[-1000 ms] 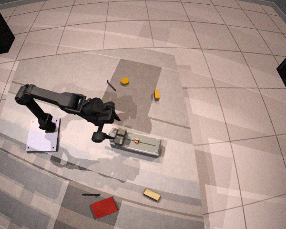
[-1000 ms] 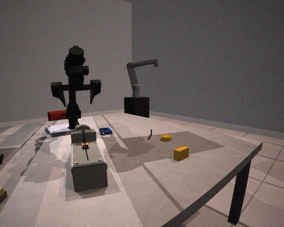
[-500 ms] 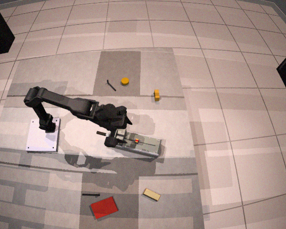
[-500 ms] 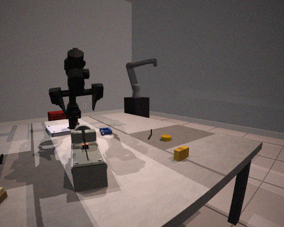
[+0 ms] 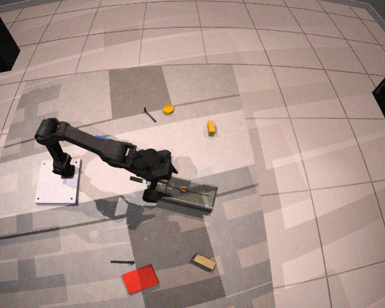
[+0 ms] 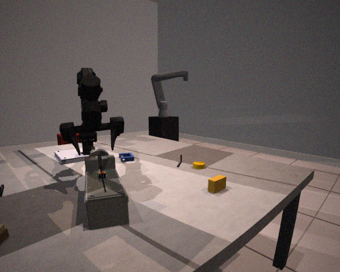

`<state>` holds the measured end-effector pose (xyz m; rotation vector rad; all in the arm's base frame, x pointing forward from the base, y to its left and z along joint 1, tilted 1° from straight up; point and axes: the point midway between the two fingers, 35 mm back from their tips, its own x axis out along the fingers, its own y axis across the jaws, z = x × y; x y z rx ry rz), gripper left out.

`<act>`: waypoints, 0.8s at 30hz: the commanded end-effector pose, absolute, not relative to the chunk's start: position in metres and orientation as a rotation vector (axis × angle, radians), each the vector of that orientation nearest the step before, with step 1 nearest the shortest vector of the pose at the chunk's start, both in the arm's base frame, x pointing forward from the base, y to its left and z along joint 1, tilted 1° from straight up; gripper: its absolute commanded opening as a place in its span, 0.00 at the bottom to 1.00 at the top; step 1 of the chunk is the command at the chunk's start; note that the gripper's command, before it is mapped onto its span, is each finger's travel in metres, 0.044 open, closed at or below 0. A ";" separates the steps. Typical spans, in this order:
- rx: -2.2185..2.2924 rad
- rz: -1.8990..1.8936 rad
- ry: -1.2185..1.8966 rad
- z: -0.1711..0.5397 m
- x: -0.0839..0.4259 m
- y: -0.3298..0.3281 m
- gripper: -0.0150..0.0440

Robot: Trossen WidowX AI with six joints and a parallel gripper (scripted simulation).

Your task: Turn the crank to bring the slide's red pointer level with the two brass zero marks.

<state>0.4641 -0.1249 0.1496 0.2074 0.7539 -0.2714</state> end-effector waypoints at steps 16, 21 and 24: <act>0.211 -0.270 0.756 0.185 0.465 -0.125 1.00; 0.208 -0.271 0.756 0.209 0.462 -0.125 1.00; 0.203 -0.273 0.757 0.210 0.455 -0.123 1.00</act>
